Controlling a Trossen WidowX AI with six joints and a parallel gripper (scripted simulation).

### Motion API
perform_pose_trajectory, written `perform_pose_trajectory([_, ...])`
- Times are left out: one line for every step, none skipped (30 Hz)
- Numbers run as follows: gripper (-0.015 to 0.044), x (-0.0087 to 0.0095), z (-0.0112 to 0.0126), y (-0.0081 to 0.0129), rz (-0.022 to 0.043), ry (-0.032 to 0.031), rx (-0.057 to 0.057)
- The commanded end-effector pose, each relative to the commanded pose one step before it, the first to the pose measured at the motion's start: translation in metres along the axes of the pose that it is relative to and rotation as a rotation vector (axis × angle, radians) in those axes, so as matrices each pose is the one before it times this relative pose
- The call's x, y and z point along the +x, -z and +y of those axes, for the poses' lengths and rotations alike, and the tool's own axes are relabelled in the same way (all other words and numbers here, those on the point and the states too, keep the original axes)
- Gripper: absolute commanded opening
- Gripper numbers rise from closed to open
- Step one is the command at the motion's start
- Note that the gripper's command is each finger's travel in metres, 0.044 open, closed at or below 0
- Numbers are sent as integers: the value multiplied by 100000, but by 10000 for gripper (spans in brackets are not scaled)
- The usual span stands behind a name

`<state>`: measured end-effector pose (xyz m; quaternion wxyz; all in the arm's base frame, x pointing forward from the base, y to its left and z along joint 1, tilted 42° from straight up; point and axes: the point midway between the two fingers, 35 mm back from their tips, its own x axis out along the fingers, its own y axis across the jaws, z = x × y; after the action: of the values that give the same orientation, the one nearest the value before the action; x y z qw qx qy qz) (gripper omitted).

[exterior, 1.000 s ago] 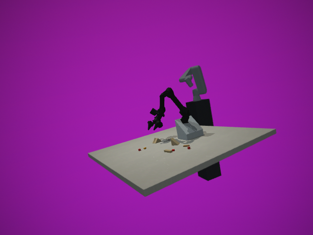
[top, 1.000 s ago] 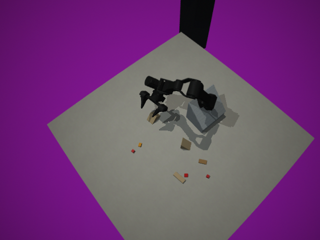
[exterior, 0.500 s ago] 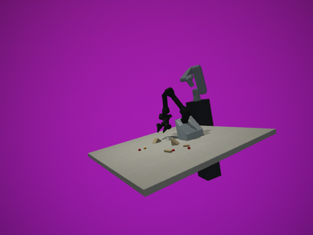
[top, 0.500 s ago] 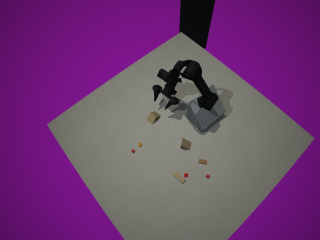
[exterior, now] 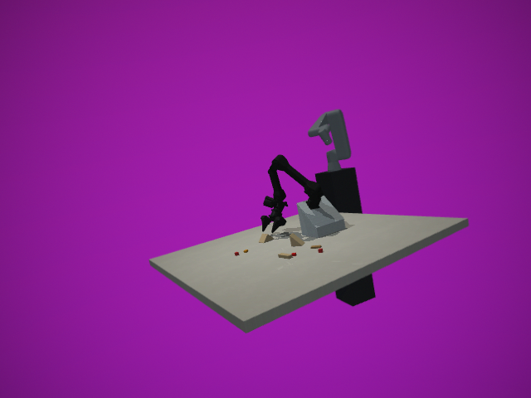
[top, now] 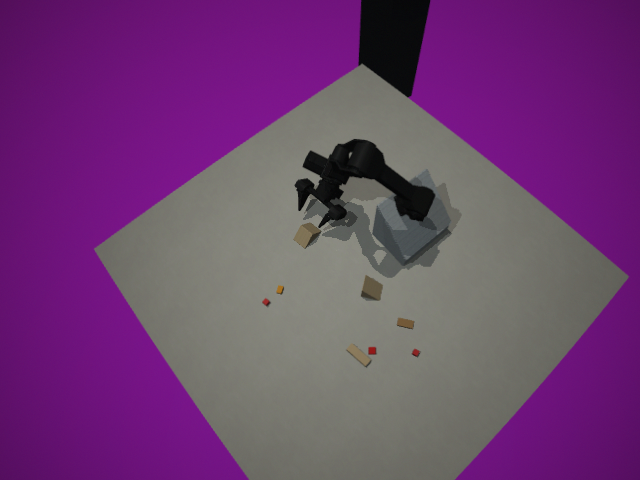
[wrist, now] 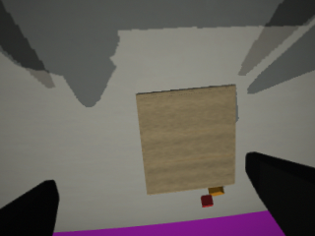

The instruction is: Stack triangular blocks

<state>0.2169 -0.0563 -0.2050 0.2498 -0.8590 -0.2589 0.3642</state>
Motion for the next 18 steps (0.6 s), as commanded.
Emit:
perform_pose_trajectory([440, 1461, -536, 2, 690, 879, 895])
perform_pose_trajectory([440, 389, -99, 53, 231, 226, -21])
perform_pose_trajectory([440, 382, -121, 57, 255, 295, -21])
perform_pose_trajectory([440, 376, -142, 60, 276, 364, -20])
perform_pose_trajectory([440, 368, -164, 63, 292, 434, -18])
perform_pose_trajectory([440, 362, -186, 64, 306, 505, -14])
perform_pose_trajectory([440, 355, -207, 65, 315, 576, -10])
perform_pose_trajectory([440, 348, -228, 66, 321, 647, -4])
perform_pose_trajectory([440, 340, -249, 65, 323, 716, 2])
perform_pose_trajectory([440, 269, -216, 51, 259, 629, 7])
perform_pose_trajectory([440, 160, -135, 30, 153, 398, 7])
perform_pose_trajectory([440, 53, -46, 10, 51, 136, 3])
perform_pose_trajectory([440, 0, 0, 0, 0, 0, 0])
perform_pose_trajectory([440, 0, 0, 0, 0, 0, 0])
perform_pose_trajectory([440, -2, 0, 0, 0, 1, 0])
perform_pose_trajectory([440, 0, 0, 0, 0, 0, 0])
perform_pose_trajectory([440, 0, 0, 0, 0, 0, 0])
perform_pose_trajectory([440, 0, 0, 0, 0, 0, 0])
